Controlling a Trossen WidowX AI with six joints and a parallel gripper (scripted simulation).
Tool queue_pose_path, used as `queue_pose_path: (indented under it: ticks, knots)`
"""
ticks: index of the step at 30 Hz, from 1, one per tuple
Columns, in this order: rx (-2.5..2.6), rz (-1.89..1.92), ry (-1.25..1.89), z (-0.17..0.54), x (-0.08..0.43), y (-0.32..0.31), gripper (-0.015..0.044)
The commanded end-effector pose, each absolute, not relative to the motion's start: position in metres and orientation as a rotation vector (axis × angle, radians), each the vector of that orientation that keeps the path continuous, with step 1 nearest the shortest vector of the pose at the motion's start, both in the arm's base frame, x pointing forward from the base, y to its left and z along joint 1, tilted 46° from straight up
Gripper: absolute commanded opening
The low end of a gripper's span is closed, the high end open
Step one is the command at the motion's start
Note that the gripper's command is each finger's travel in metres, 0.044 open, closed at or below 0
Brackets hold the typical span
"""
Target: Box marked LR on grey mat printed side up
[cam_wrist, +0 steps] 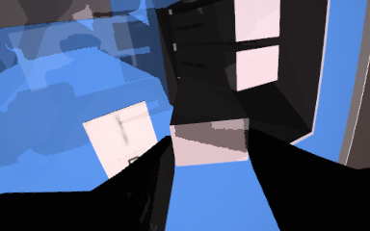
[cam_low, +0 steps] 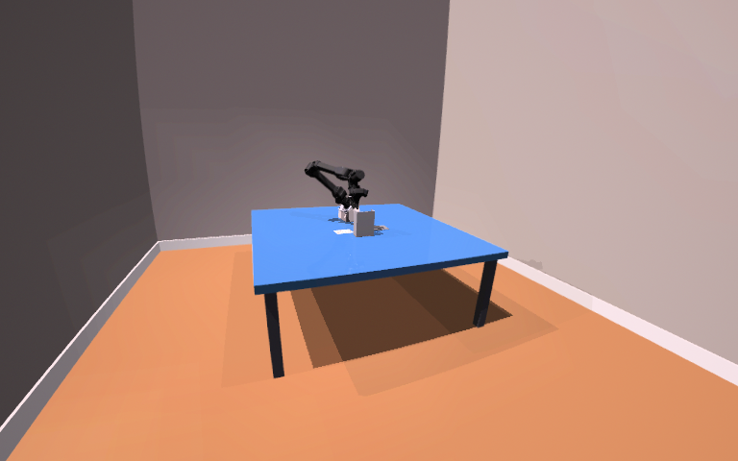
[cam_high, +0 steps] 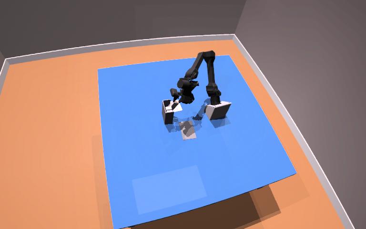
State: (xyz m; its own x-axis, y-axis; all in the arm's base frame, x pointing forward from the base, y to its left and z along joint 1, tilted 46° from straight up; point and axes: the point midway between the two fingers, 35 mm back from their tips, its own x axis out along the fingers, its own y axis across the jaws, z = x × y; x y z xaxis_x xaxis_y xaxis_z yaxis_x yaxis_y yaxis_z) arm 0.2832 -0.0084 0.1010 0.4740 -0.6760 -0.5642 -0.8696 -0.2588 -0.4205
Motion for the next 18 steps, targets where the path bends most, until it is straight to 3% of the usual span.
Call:
queue_pose_path:
  ticks: [1,18]
  knots:
    - [-2.020,0.349,1.278,0.1055,0.2798,-0.0041,0.0158]
    - [-2.021,0.351,1.278,0.1089,0.2703,0.0015,0.0158]
